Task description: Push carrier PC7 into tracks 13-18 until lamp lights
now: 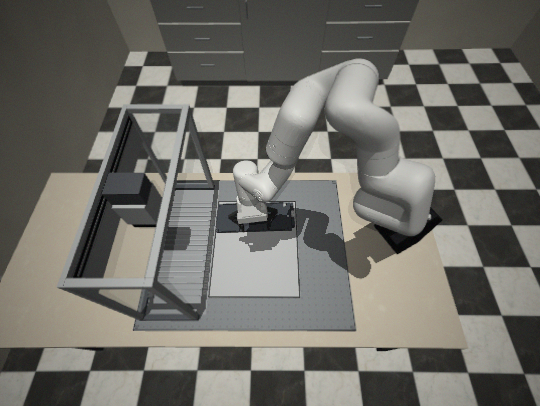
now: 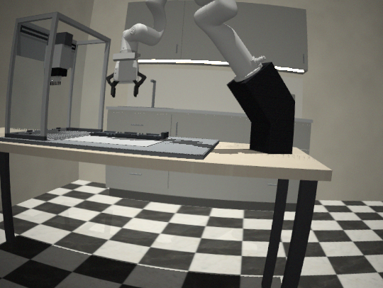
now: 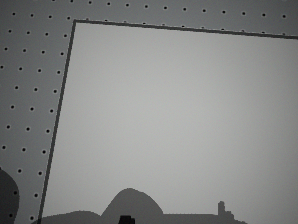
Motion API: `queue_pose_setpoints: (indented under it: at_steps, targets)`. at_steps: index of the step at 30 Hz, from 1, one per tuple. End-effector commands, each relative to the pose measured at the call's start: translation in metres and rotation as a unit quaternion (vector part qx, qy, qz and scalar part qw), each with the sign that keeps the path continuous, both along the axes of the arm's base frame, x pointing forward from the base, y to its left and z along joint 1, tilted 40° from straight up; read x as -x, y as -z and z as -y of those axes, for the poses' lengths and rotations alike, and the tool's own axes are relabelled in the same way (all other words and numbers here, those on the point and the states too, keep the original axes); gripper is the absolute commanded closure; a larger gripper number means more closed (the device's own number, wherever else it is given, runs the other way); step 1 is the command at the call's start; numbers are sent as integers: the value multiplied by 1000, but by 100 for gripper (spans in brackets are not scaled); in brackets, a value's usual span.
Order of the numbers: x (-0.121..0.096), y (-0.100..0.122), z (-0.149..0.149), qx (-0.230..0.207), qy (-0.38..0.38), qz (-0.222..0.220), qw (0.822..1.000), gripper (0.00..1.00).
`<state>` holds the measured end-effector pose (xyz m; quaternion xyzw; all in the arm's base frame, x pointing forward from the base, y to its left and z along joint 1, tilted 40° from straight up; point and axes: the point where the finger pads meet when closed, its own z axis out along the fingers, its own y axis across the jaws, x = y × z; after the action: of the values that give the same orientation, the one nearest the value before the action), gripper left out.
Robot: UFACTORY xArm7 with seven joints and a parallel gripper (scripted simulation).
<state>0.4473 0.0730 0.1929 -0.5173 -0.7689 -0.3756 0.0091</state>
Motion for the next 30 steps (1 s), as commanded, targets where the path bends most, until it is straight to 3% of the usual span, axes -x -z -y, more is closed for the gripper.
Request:
queue_pose_setpoints:
  at_steps: [1,15,30]
  targets:
    - [-16,9,-3,6,26,0,1000,0]
    - [-44,33,-3,48,107,7,993,0]
    - [-44,33,-3,48,107,7,993,0]
